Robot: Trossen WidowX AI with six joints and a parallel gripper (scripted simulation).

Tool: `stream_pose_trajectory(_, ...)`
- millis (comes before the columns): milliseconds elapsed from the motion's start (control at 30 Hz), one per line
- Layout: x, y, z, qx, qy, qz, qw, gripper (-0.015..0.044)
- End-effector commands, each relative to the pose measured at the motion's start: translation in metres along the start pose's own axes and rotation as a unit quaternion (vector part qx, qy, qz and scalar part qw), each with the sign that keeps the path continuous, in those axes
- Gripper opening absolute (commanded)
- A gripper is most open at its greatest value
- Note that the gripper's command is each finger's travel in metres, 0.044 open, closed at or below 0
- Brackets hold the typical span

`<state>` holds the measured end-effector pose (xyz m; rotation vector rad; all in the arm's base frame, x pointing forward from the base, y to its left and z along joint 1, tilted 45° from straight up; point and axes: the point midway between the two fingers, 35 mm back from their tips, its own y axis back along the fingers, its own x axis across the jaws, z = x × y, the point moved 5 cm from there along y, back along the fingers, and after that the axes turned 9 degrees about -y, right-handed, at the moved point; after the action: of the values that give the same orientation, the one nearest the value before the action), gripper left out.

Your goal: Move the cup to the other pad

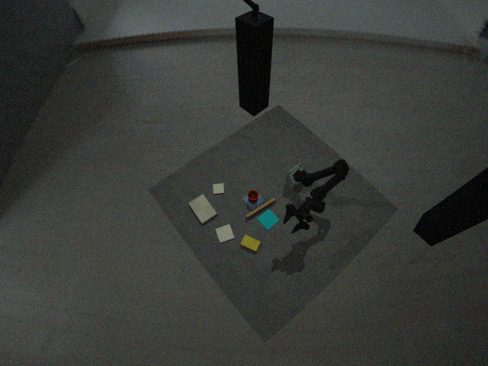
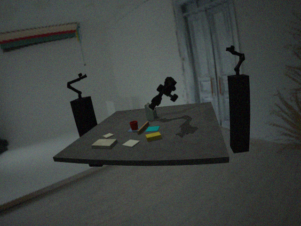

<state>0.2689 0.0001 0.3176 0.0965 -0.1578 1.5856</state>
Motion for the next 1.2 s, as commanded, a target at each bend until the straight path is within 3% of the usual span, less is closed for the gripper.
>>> stream_pose_trajectory(0,-0.001,-0.002,-0.002,0.006,0.005,-0.001,1.0,0.0374)
stream_pose_trajectory(300,-0.072,-0.047,-0.103,0.3,0.195,0.009,0.934,0.0148)
stream_pose_trajectory(600,-0.143,-0.035,-0.193,0.5,0.213,0.153,0.825,0.0148)
stream_pose_trajectory(767,-0.172,-0.015,-0.235,0.544,0.166,0.272,0.776,0.0148)
stream_pose_trajectory(967,-0.197,0.013,-0.273,0.515,0.08,0.403,0.752,0.0148)
stream_pose_trajectory(1167,-0.203,0.018,-0.28,0.507,0.07,0.415,0.752,0.0148)
